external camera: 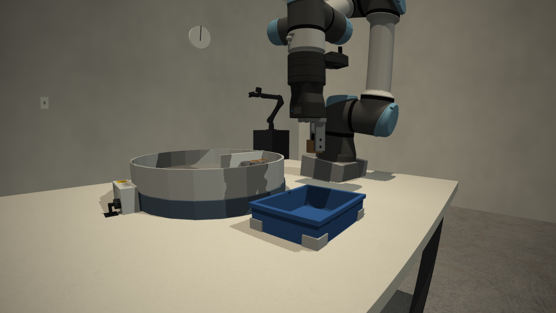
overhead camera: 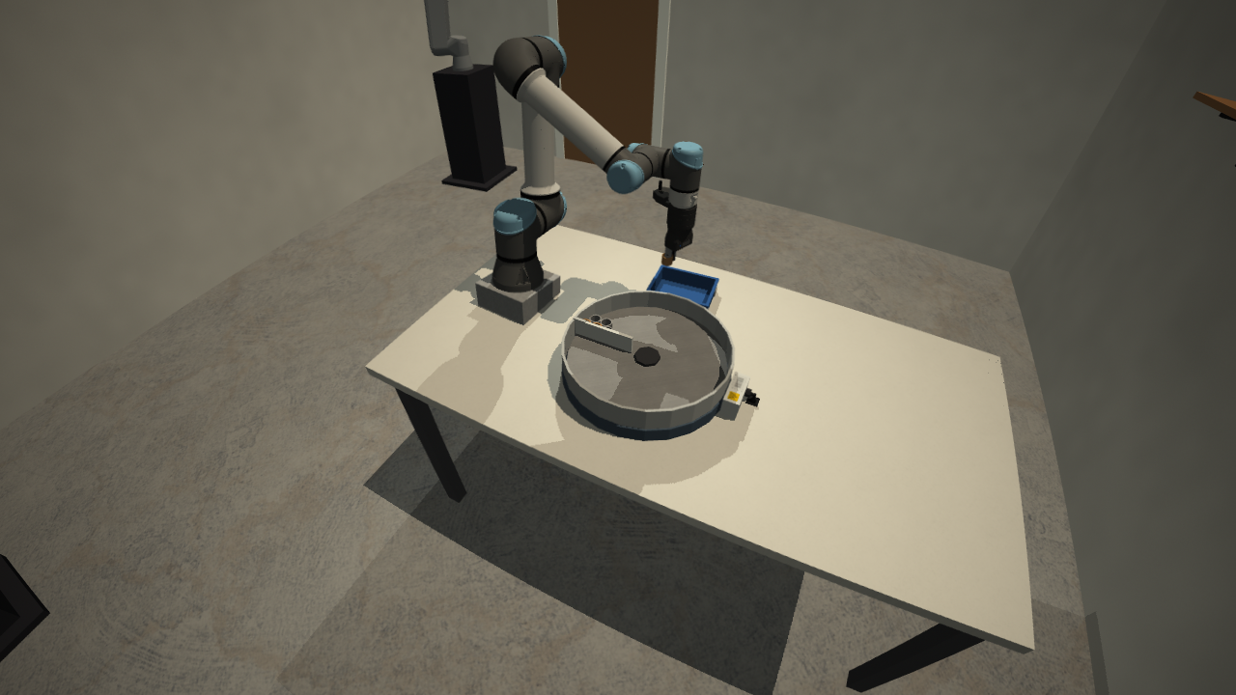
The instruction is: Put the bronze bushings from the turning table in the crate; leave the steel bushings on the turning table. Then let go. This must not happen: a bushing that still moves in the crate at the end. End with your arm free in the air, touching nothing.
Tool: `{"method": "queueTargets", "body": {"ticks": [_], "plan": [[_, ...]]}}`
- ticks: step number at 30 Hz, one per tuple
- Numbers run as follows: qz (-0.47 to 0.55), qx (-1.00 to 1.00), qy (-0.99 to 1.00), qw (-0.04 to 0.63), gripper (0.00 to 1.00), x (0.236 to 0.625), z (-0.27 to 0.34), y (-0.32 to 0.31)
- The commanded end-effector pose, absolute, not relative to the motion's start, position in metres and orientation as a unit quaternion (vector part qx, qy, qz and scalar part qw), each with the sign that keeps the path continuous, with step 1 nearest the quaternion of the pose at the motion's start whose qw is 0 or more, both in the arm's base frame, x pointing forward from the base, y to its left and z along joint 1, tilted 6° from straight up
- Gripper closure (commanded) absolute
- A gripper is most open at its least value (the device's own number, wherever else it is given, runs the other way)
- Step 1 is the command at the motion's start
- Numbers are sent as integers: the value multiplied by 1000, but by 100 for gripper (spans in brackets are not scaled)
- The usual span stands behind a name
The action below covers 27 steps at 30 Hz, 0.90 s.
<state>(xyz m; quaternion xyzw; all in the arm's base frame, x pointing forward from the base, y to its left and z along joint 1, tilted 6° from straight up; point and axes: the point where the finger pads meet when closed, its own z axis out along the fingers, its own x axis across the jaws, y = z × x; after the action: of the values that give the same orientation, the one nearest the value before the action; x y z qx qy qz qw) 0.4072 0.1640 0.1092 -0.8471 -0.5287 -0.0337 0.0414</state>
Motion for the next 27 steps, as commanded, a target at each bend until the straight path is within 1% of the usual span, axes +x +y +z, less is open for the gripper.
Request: {"method": "queueTargets", "body": {"ticks": [1, 4, 9, 21, 27], "plan": [[-35, -847, -529, 41, 100, 408, 110, 164], [-35, -847, -529, 41, 100, 408, 110, 164], [-35, -847, -528, 41, 100, 409, 86, 167], [-35, -847, -528, 41, 100, 409, 86, 167], [-35, -848, -528, 41, 100, 409, 62, 169]]}}
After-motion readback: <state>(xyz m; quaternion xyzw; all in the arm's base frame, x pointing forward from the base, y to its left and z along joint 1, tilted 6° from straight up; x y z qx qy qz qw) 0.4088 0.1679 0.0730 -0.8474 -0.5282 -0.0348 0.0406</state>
